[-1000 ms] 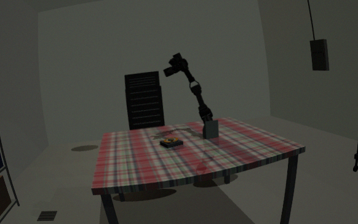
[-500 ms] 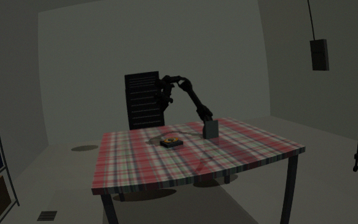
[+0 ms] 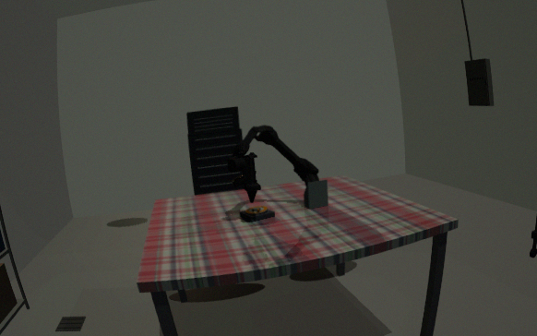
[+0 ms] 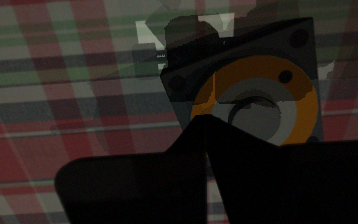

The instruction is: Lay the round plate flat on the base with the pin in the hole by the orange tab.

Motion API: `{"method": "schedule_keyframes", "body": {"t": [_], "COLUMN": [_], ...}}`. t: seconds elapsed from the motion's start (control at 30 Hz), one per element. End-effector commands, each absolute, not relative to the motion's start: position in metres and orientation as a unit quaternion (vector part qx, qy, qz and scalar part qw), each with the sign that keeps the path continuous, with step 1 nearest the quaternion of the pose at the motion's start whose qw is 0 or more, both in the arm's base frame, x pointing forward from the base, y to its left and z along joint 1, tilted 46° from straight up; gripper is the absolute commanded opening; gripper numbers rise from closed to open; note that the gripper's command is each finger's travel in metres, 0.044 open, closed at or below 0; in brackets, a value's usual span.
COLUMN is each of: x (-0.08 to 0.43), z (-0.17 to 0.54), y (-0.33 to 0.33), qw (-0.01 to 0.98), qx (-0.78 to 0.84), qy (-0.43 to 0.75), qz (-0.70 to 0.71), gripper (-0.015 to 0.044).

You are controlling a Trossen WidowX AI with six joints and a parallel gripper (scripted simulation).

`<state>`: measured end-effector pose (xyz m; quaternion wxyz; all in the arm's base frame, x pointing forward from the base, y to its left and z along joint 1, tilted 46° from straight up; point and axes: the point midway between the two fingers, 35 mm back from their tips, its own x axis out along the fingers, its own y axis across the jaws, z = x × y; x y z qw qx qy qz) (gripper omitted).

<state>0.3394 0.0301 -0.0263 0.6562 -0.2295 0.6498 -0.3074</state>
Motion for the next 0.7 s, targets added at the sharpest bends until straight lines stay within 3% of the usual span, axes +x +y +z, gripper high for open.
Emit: {"method": "schedule_keyframes", "body": {"t": [0.0, 0.67], "x": [0.335, 0.316], "z": [-0.037, -0.060], "y": [0.020, 0.005], "qw": [0.653, 0.652], "qx": [-0.233, -0.234], "qy": [0.651, 0.651], "qz": [-0.309, -0.309], "gripper": [0.0000, 0.0000]}}
